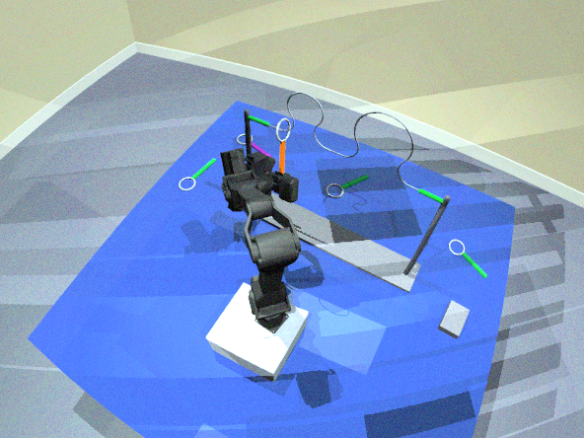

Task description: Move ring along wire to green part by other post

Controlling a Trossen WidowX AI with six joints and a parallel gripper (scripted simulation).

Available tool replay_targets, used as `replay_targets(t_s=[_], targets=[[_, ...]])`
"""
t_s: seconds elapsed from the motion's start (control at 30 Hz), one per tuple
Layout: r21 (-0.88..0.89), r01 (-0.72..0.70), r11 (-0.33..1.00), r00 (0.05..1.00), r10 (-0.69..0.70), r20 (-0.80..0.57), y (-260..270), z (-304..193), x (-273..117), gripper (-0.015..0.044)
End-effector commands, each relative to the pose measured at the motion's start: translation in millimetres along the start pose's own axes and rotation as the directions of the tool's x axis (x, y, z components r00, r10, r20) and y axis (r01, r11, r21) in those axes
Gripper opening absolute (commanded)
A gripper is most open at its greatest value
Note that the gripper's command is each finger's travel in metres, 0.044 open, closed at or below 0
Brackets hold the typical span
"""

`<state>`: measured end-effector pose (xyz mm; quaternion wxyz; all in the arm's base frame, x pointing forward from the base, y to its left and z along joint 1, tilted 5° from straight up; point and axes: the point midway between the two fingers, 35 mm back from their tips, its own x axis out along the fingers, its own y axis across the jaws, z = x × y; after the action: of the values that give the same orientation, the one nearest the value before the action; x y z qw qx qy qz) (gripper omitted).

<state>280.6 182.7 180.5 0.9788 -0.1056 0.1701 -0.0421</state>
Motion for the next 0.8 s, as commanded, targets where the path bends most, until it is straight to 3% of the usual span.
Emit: replay_targets(t_s=[0.0,0.77], targets=[[0.055,-0.031,0.998,0.999,0.031,-0.011,13.7,-0.7,-1.0,-0.015],[0.217,-0.104,0.971,0.994,0.111,-0.02,56.9,7.1,-10.6,-0.015]])
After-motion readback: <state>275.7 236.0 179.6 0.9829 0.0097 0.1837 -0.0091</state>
